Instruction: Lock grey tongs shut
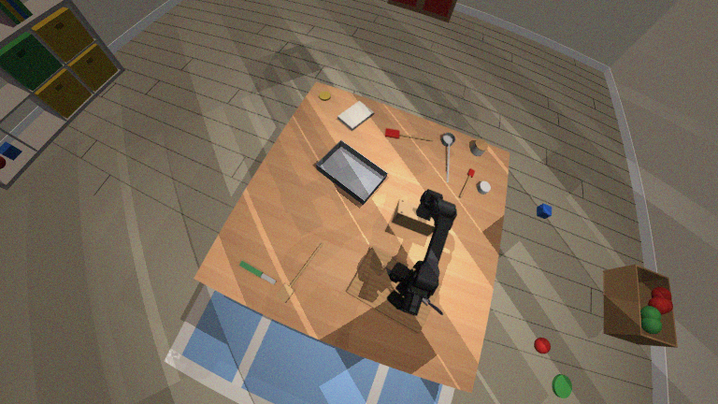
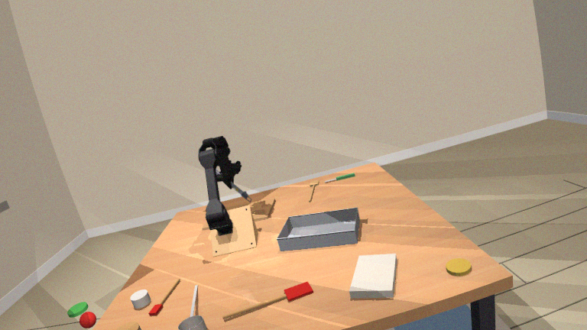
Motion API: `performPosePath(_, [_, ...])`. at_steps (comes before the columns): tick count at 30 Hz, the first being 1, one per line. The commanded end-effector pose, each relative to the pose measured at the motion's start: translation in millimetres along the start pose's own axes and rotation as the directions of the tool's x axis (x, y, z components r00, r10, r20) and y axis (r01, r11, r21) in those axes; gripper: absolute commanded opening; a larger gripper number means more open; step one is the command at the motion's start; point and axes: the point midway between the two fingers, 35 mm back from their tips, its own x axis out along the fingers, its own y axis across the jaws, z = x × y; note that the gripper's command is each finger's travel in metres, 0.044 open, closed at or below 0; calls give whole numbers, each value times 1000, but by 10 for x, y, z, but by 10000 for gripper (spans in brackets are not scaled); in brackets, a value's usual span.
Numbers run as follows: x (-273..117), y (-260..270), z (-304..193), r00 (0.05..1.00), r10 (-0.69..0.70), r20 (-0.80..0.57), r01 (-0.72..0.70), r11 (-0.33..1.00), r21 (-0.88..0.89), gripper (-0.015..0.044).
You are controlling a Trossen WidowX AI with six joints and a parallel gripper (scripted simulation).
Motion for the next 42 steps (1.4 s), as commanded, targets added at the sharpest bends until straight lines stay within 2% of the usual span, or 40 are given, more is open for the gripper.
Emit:
performPosePath(1, [51, 10, 2, 1000, 1, 6, -1, 1000, 5, -150])
performPosePath(42, [727, 45, -10, 1000, -1, 5, 1, 1000, 6, -150])
